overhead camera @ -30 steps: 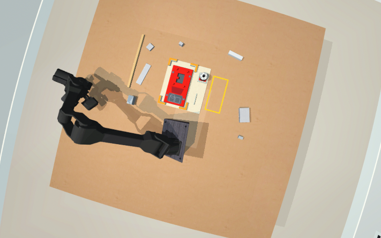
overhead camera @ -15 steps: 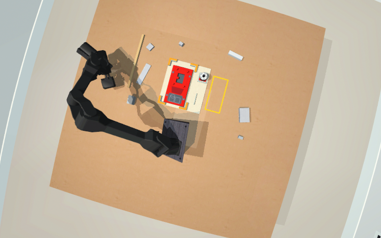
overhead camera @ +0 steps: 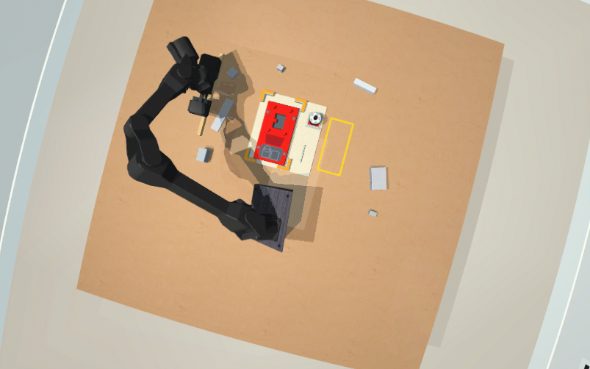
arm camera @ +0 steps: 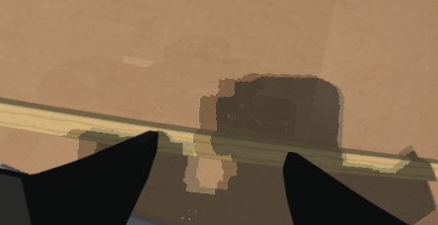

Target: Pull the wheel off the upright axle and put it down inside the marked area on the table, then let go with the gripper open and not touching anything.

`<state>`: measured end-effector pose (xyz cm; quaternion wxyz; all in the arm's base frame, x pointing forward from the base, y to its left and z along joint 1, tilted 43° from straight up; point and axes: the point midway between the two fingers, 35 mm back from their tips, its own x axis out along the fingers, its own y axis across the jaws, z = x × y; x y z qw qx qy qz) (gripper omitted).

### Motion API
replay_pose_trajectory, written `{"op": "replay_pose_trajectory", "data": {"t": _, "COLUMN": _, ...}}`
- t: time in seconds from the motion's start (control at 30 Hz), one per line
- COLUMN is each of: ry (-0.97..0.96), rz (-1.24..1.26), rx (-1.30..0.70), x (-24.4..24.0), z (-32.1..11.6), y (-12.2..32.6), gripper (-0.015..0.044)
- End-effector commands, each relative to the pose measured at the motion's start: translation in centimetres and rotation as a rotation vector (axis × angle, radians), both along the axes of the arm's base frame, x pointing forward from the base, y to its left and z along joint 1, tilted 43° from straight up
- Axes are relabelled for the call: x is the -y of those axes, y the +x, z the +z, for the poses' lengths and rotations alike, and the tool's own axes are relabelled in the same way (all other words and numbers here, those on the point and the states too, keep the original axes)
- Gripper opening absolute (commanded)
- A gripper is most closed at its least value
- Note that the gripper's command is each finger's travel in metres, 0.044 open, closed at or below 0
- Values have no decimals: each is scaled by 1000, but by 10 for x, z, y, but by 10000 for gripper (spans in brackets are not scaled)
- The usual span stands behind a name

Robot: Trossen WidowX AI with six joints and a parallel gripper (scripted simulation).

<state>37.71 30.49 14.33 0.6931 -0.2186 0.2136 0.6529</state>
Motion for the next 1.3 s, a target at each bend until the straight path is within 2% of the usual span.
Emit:
{"op": "replay_pose_trajectory", "data": {"t": 0.0, "ry": -57, "rz": -155, "rx": -150, "x": 45, "z": -30, "y": 20, "gripper": 300}}
{"op": "replay_pose_trajectory", "data": {"t": 0.43, "ry": -153, "rz": -568, "rx": -596, "x": 179, "z": -107, "y": 42, "gripper": 300}}
{"op": "replay_pose_trajectory", "data": {"t": 0.87, "ry": -145, "rz": -968, "rx": -1148, "x": 309, "z": -172, "y": 2, "gripper": 300}}
{"op": "replay_pose_trajectory", "data": {"t": 1.0, "ry": -136, "rz": -1016, "rx": -1233, "x": 329, "z": -181, "y": -8, "gripper": 300}}
{"op": "replay_pose_trajectory", "data": {"t": 1.27, "ry": -137, "rz": -1016, "rx": -1233, "x": 335, "z": -187, "y": -9, "gripper": 300}}
